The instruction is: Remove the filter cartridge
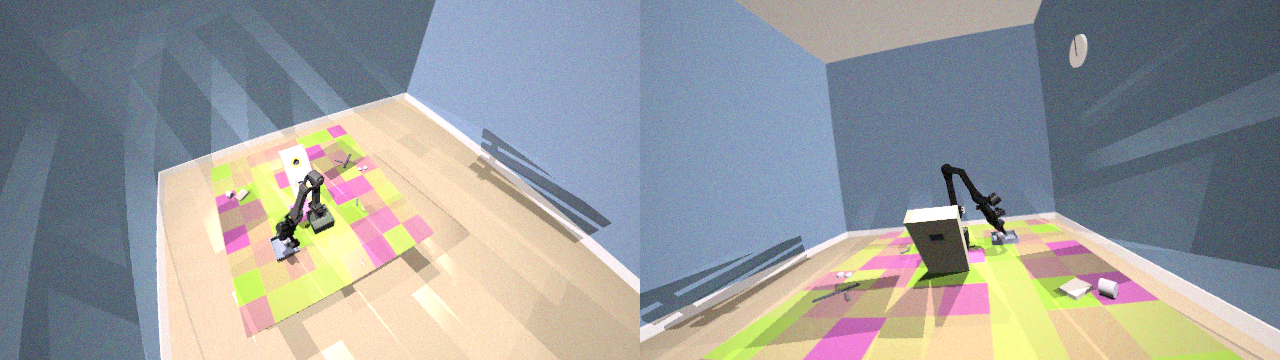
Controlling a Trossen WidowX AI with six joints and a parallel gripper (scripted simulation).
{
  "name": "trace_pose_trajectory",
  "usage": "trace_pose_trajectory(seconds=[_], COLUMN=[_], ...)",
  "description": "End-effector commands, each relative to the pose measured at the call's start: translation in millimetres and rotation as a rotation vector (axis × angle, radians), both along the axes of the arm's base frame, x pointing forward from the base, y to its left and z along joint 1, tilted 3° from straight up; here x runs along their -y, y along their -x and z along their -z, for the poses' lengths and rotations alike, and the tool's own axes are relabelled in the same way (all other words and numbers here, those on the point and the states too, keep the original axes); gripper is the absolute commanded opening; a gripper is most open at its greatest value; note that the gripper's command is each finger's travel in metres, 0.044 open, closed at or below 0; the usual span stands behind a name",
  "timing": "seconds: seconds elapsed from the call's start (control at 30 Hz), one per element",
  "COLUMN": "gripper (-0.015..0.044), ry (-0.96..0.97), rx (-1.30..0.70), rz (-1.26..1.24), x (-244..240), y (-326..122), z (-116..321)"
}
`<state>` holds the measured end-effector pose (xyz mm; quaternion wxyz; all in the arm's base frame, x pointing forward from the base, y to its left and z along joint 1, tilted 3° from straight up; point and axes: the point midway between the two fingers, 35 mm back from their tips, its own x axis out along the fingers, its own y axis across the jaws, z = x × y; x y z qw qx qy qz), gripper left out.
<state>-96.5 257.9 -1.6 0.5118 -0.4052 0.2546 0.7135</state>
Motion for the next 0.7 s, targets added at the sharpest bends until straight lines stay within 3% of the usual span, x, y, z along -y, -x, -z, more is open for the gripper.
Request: trace_pose_trajectory(seconds=[0.0, 0.1, 0.3, 0.67], gripper=[0.044, 0.044, 0.044, 0.044], ry=[-0.002, -0.002, -0.001, -0.005], rx=[-0.001, -0.001, -0.001, -0.004], rz=[0.0, 0.0, 0.0, -0.006], x=[-0.6, -1.5, 3.8, 1.0], y=[0.3, 1.1, 2.3, 3.5], z=[-0.6, -7.5, -68.8, -57.6])
